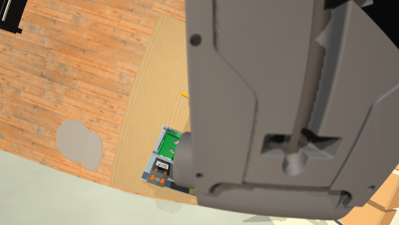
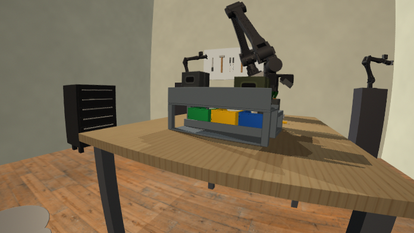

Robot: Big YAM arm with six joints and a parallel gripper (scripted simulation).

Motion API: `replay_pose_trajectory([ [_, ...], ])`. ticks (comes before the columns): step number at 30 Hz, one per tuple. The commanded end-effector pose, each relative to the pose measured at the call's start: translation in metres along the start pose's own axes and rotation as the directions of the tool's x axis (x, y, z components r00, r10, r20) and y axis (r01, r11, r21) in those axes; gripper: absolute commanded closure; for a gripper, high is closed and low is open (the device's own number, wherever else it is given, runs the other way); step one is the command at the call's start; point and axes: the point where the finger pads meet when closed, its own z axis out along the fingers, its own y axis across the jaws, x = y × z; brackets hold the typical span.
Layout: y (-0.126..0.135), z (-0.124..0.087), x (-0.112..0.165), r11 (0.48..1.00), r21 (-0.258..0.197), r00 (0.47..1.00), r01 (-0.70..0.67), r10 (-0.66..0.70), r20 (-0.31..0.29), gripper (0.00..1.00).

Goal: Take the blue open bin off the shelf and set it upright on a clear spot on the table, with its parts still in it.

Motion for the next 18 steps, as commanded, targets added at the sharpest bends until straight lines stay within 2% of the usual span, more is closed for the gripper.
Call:
replay_pose_trajectory([
  [1,-0.0050,-0.0264,-0.0041,1.000,0.025,1.000,0.002,-0.002,0.010,1.00],
  [18,-0.0049,-0.0306,-0.0041,1.000,0.025,1.000,0.002,-0.002,0.010,1.00],
])
